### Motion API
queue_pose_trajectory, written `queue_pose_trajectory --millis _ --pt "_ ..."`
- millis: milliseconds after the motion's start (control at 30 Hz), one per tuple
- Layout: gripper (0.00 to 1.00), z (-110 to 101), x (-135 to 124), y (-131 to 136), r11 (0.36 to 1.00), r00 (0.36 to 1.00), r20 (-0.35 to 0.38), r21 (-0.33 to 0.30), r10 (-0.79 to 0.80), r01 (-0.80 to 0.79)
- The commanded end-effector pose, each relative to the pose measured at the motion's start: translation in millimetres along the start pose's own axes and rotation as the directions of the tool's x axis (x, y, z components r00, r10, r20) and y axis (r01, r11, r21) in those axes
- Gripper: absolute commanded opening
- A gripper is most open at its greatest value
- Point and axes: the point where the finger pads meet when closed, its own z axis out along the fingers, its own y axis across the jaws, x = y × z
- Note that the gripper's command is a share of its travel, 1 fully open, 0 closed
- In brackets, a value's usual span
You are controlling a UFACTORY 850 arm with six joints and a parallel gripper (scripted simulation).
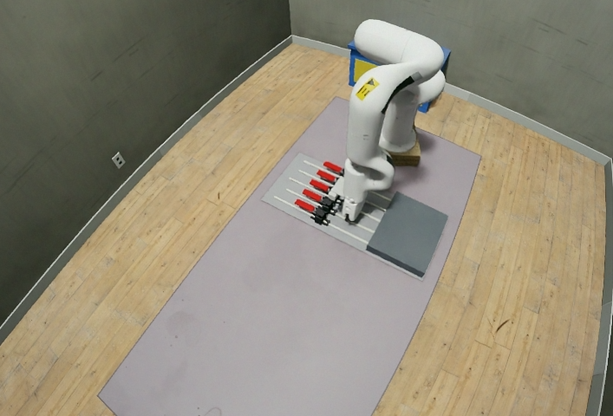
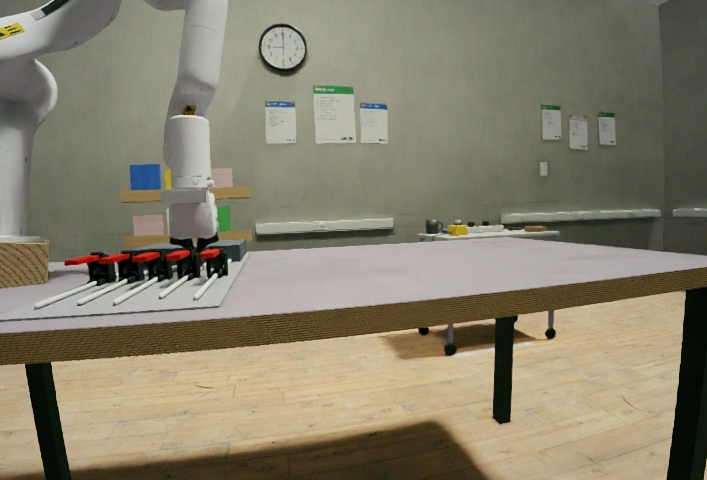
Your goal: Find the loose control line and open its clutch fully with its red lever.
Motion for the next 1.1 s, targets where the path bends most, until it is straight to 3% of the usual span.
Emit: queue_pose_trajectory --millis 0,700,1067 --pt "0.00 -0.2 0.0 6.1 1.000 1.000 -0.004 0.004 0.000 0.000" --pt "0.00 -1.4 0.0 11.6 1.000 1.000 -0.004 0.004 0.000 0.000" --pt "0.00 -23.7 -0.1 11.7 1.000 1.000 -0.004 0.004 0.000 0.000"
